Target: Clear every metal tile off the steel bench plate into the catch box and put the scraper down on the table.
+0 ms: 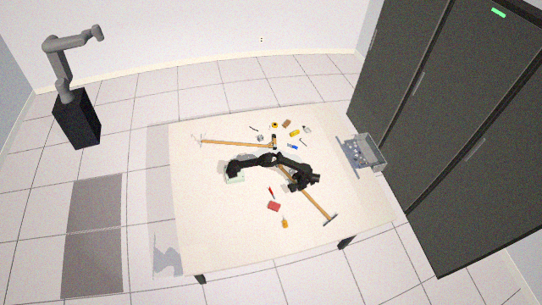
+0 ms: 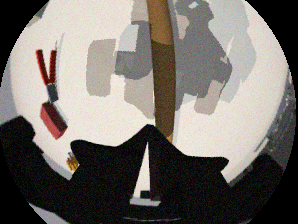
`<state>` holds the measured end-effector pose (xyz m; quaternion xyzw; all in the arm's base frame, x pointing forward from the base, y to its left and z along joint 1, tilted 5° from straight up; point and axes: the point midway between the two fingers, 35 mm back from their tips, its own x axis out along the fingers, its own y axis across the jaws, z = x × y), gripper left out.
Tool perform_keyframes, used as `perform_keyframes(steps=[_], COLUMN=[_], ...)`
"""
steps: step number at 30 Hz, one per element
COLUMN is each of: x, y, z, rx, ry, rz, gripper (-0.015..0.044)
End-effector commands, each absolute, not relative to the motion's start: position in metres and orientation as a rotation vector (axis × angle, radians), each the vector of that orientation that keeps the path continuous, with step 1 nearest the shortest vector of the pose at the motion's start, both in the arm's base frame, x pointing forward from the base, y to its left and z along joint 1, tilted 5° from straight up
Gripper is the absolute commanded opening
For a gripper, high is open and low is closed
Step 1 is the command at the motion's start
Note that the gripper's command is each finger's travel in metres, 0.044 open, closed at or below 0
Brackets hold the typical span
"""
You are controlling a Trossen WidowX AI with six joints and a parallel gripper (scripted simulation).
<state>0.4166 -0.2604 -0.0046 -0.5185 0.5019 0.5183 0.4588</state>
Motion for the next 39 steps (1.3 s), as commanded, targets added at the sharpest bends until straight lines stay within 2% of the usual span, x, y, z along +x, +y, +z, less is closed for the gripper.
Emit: perform_keyframes(steps=[1, 9, 29, 39], x=[0.421, 0.428, 0.428, 0.424], y=[-0.256, -0.253, -0.256, -0.256], z=[-0.009, -0.01, 0.055, 0.066], rx=[-1.27, -1.27, -1.323, -1.159], ry=[1.231, 1.231, 1.223, 1.318], rz=[1.285, 1.285, 1.213, 1.02], gripper=[0.0, 0.0, 0.0, 0.0])
